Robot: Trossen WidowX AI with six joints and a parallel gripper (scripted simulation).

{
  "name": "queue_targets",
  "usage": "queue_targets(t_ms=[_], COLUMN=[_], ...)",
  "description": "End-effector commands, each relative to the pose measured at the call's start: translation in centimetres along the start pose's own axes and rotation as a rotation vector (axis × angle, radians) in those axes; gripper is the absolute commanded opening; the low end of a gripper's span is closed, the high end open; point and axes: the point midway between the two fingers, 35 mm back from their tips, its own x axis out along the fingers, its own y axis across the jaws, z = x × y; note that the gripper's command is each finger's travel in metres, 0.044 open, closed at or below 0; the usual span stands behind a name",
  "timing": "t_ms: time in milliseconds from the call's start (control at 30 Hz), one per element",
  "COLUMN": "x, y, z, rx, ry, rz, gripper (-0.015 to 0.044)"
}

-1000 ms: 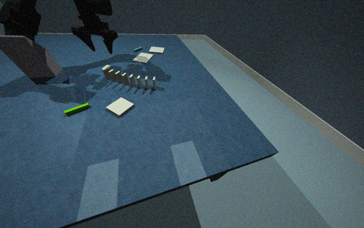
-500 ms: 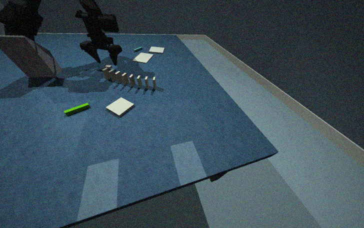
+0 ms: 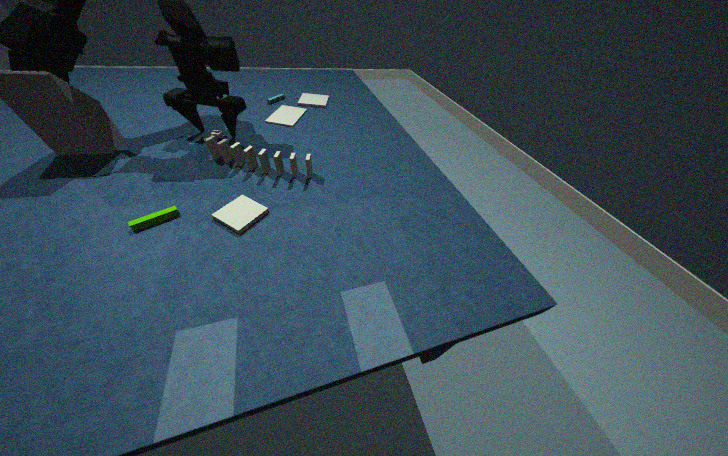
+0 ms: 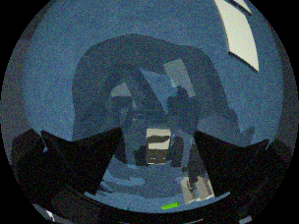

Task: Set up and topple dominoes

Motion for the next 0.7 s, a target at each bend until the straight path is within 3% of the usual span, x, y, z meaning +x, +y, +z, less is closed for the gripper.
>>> queue_targets(t_ms=[0, 400, 667], x=[0.13, 0.13, 0.13], y=[0.10, 0.10, 0.10], z=[-0.05, -0.05, -0.05], rx=[0.007, 0.007, 0.007], ry=[-0.002, -0.002, -0.002], rz=[0.004, 0.004, 0.004], gripper=[0.0414, 0.0107, 0.0107])
